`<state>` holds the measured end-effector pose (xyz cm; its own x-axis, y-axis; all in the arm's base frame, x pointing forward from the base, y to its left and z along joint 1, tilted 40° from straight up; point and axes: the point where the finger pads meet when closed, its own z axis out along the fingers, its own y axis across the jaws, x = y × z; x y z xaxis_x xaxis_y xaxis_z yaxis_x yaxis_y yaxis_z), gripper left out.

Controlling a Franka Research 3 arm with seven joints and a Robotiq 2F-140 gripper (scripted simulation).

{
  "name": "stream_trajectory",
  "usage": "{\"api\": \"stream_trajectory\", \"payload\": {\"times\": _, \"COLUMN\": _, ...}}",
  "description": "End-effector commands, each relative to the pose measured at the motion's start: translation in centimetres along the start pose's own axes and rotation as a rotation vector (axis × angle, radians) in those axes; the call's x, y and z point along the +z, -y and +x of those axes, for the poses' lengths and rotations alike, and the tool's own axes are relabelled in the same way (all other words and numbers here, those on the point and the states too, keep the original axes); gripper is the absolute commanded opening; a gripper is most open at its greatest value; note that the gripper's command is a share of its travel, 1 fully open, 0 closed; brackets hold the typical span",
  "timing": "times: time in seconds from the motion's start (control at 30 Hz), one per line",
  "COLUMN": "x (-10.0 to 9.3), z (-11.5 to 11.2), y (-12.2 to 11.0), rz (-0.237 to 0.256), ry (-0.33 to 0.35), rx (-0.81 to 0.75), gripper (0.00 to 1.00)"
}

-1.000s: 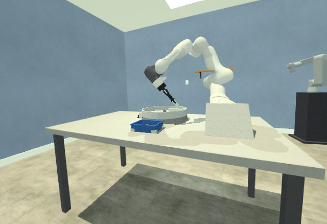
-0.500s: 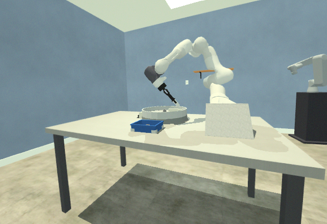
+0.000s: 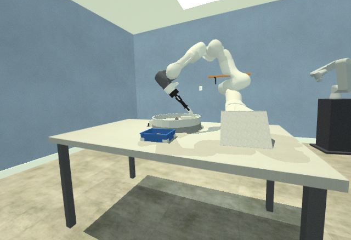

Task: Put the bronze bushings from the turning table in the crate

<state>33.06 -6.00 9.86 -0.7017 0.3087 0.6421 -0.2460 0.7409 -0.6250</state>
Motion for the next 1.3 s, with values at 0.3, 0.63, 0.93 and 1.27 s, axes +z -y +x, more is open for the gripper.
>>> {"api": "stream_trajectory", "payload": {"times": 0.3, "x": 1.5, "z": -1.2, "y": -0.2, "rz": -0.003, "ry": -0.002, "rx": -0.008, "gripper": 0.06}}
{"api": "stream_trajectory", "payload": {"times": 0.63, "x": 1.5, "z": -1.2, "y": -0.2, "rz": -0.003, "ry": -0.002, "rx": -0.008, "gripper": 0.06}}
{"api": "stream_trajectory", "payload": {"times": 0.93, "x": 1.5, "z": -1.2, "y": -0.2, "rz": -0.003, "ry": -0.002, "rx": -0.008, "gripper": 0.06}}
{"api": "stream_trajectory", "payload": {"times": 1.27, "x": 1.5, "z": -1.2, "y": -0.2, "rz": -0.003, "ry": -0.002, "rx": -0.008, "gripper": 0.06}}
